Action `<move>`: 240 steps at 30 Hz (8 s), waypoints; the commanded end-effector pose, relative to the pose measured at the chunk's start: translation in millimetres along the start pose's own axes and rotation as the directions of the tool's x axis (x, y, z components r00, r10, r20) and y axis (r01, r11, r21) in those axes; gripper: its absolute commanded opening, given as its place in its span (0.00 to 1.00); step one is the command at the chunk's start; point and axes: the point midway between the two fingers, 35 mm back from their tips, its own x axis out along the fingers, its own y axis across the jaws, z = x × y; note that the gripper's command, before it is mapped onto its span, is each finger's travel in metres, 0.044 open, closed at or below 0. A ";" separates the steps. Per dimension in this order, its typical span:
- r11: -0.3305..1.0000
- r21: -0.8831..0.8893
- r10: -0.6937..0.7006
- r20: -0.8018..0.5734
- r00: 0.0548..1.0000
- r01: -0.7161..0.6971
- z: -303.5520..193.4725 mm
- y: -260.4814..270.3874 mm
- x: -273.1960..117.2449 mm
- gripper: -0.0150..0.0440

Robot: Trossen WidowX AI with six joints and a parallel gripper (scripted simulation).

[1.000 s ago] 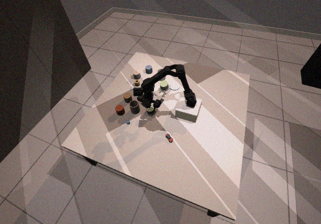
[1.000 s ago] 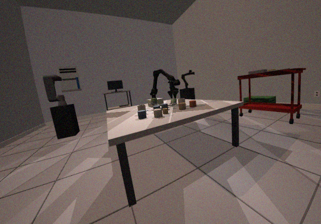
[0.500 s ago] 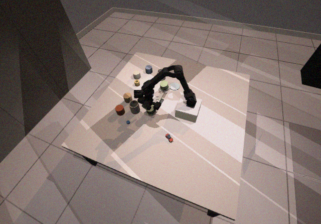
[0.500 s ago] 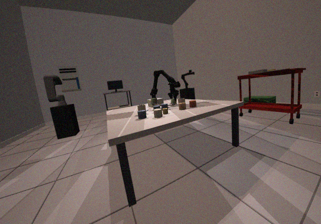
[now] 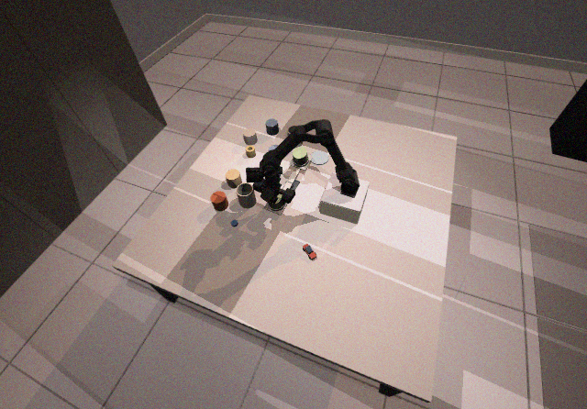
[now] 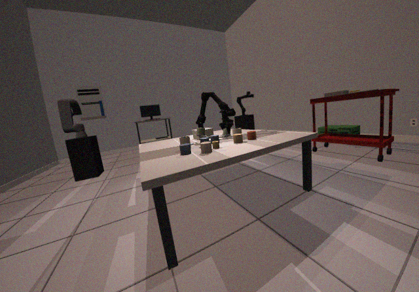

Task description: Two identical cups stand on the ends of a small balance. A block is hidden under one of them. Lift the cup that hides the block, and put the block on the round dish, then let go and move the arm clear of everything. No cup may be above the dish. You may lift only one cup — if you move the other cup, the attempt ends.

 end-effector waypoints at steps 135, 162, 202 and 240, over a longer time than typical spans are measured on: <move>1.000 -0.003 0.020 -0.011 1.000 -0.020 -0.6 -0.2 -122.3 0.25; 1.000 -0.003 0.020 -0.011 1.000 -0.020 -0.6 -0.2 -122.3 0.25; 1.000 -0.005 0.018 0.007 1.000 -0.018 93.5 84.8 -39.8 0.25; 1.000 -0.011 0.015 0.011 1.000 -0.015 101.3 97.8 21.2 0.34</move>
